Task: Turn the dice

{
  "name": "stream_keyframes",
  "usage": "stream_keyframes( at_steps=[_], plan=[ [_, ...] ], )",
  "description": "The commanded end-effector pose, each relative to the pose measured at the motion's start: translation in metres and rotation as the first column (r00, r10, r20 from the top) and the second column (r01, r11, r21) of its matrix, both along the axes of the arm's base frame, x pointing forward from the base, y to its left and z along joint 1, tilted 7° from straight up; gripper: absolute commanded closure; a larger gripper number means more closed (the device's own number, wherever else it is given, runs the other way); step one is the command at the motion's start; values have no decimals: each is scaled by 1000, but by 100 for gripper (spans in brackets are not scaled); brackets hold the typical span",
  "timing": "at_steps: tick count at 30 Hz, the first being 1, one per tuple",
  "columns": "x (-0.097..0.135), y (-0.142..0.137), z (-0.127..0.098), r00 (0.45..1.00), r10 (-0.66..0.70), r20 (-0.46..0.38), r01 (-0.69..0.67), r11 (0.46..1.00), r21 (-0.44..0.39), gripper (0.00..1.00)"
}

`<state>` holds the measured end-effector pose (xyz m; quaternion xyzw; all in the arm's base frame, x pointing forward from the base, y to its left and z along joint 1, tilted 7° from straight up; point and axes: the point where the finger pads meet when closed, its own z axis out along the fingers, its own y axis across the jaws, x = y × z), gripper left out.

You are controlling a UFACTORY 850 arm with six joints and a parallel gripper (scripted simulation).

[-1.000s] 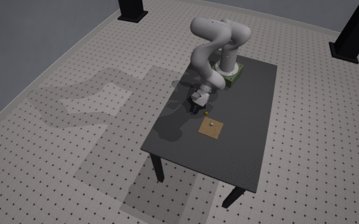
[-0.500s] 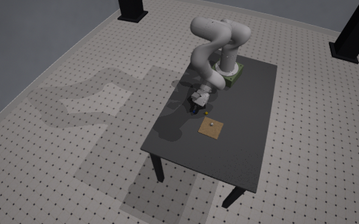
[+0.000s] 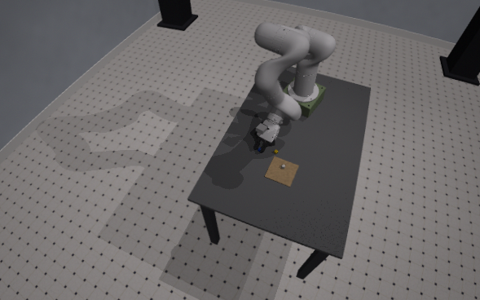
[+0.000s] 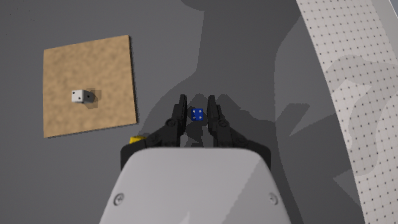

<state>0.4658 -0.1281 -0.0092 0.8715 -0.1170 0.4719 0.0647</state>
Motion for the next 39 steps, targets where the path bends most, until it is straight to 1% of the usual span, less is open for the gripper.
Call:
stream_keyframes(
  at_steps=[1, 13, 19, 26, 30, 32, 39],
  plan=[
    [-2, 1, 2, 1000, 0, 1, 0, 1000, 0, 69],
    [-34, 9, 23, 1000, 0, 1, 0, 1000, 0, 69],
    [-39, 11, 27, 1000, 0, 1, 0, 1000, 0, 69],
    [-40, 11, 30, 1000, 0, 1, 0, 1000, 0, 69],
    [-41, 11, 41, 1000, 0, 1, 0, 1000, 0, 69],
    [-41, 11, 41, 1000, 0, 1, 0, 1000, 0, 69],
    [-45, 13, 72, 1000, 0, 1, 0, 1000, 0, 69]
  ],
)
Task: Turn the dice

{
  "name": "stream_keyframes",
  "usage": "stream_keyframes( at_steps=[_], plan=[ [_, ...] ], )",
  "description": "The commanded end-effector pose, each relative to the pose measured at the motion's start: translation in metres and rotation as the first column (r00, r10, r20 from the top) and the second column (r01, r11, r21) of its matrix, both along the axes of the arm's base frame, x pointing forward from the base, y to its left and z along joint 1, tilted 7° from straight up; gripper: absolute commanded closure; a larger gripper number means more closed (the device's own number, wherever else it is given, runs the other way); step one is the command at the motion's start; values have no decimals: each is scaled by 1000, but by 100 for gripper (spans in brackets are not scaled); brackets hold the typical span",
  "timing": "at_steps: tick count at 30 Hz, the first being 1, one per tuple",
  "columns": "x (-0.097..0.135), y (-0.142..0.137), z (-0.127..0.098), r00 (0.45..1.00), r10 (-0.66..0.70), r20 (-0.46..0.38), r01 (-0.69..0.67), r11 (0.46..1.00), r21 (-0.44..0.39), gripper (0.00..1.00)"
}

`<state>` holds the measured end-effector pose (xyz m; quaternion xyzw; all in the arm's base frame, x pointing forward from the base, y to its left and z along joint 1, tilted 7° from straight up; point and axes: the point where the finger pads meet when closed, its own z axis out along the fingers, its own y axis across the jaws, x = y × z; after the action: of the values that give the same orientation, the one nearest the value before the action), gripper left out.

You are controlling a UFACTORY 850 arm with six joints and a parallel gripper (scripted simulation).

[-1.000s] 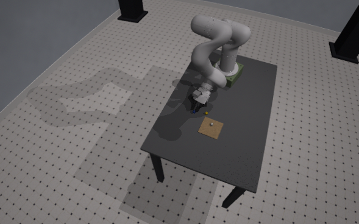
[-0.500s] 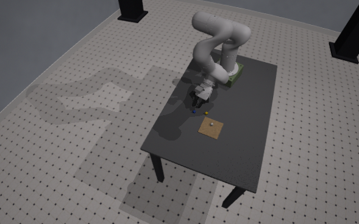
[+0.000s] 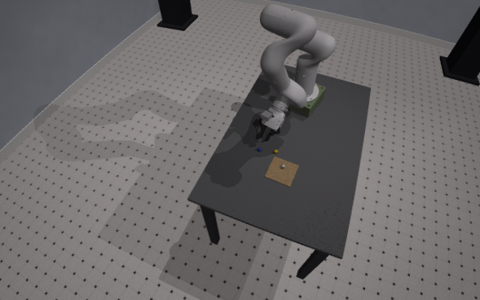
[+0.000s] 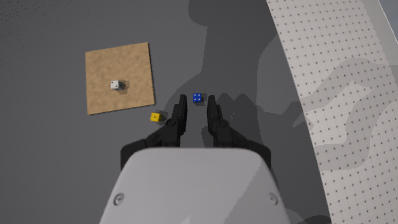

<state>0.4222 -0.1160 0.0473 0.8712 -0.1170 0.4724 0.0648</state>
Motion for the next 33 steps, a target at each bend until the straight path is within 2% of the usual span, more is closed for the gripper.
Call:
stream_keyframes(
  at_steps=[1, 6, 17, 21, 25, 27, 30, 33],
  plan=[
    [-2, 1, 19, 1000, 0, 0, 0, 1000, 0, 69],
    [-3, 1, 30, 1000, 0, 0, 0, 1000, 0, 69],
    [-1, 0, 31, 1000, 0, -28, 0, 1000, 8, 69],
    [3, -1, 33, 994, 1, -106, 2, 1000, 29, 69],
    [10, -3, 38, 973, 7, -232, 8, 998, 64, 69],
    [10, -3, 38, 973, 7, -232, 8, 998, 64, 69],
    [16, -4, 43, 939, 16, -344, 18, 995, 94, 69],
    [19, -5, 45, 921, 21, -389, 23, 994, 107, 69]
  ],
)
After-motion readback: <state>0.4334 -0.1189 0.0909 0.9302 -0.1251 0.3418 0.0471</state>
